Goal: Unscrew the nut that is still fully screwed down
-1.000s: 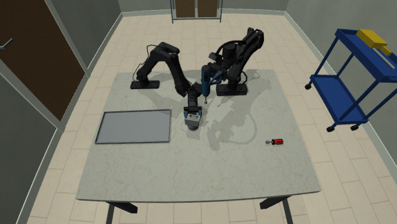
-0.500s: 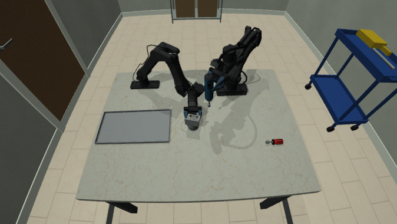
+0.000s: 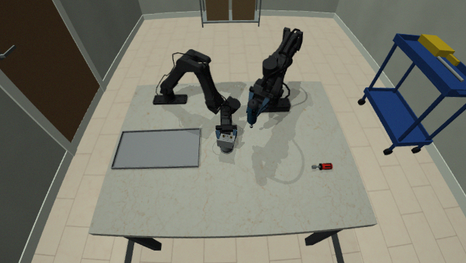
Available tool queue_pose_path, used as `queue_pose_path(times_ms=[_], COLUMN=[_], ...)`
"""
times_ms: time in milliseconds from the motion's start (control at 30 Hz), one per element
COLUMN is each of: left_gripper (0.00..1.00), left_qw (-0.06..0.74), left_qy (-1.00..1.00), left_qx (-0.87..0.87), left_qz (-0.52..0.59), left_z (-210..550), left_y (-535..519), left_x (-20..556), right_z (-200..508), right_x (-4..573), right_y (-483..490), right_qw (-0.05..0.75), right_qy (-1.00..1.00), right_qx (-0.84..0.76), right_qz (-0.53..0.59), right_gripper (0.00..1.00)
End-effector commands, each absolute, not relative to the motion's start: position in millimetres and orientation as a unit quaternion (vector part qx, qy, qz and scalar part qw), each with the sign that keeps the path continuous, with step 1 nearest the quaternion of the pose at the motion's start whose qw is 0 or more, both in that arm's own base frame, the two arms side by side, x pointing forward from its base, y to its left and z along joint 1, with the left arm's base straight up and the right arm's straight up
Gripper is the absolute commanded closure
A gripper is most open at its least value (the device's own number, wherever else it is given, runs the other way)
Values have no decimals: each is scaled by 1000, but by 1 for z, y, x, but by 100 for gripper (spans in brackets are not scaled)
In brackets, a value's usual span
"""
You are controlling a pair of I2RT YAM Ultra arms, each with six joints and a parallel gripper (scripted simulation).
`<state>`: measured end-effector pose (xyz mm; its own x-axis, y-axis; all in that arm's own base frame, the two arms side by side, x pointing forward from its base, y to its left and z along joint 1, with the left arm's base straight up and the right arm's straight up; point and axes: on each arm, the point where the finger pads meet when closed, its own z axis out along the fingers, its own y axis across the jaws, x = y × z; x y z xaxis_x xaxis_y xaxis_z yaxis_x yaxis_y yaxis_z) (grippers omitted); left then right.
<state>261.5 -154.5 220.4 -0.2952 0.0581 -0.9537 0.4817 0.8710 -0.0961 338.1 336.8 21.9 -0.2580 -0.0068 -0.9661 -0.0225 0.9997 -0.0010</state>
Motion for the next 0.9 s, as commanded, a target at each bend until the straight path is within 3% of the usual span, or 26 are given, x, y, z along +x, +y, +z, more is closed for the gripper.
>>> queue_pose_path(times_ms=[0, 333, 733, 867], left_gripper=[58, 58, 58, 58], left_qw=[592, 582, 506, 526], left_qy=[771, 785, 850, 837], left_qx=[134, 102, 11, 14], left_qz=[-194, -186, -145, -153], left_z=[253, 254, 217, 231], left_y=[-148, -134, -93, -95], left_x=[278, 285, 311, 308], right_z=[37, 37, 37, 37], right_x=[345, 345, 345, 345], right_y=[343, 343, 343, 343], right_qw=[619, 619, 619, 619], right_qy=[785, 785, 785, 785], right_qx=[8, 8, 8, 8], right_qz=[19, 19, 19, 19], right_gripper=[41, 41, 41, 41])
